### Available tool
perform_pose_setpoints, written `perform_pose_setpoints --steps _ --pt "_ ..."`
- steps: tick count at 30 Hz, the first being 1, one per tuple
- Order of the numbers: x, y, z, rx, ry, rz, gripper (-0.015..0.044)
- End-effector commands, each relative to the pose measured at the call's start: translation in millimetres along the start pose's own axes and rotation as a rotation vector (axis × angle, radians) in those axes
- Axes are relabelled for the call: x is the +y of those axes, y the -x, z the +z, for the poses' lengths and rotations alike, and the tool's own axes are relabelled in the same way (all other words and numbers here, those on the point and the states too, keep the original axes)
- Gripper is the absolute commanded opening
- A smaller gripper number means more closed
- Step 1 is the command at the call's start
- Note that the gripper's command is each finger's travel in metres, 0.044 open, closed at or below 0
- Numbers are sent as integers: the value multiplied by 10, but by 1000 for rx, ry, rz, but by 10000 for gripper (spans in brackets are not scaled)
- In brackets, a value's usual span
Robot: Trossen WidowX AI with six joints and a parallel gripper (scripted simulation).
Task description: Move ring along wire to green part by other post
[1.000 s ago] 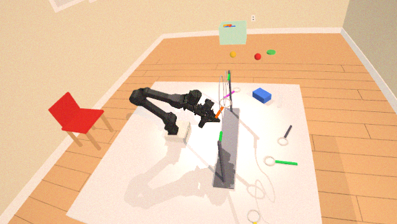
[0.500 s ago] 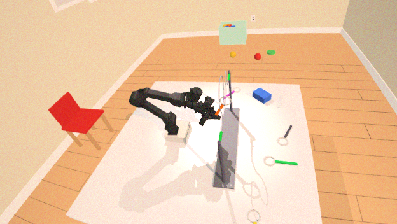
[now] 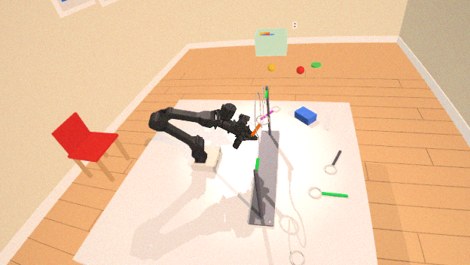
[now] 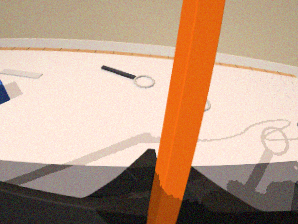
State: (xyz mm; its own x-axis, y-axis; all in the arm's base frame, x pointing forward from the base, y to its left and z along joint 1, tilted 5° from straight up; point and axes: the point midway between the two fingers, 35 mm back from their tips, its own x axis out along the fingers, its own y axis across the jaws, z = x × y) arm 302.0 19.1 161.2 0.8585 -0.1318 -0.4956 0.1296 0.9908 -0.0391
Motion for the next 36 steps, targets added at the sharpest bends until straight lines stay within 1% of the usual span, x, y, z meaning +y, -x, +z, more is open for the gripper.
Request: perform_pose_setpoints --steps 1,18,36 --pt "93 3 -2 8 -41 20 -150" --pt "603 120 92 42 -329 185 -150" --pt "1115 371 418 88 -712 403 -150"
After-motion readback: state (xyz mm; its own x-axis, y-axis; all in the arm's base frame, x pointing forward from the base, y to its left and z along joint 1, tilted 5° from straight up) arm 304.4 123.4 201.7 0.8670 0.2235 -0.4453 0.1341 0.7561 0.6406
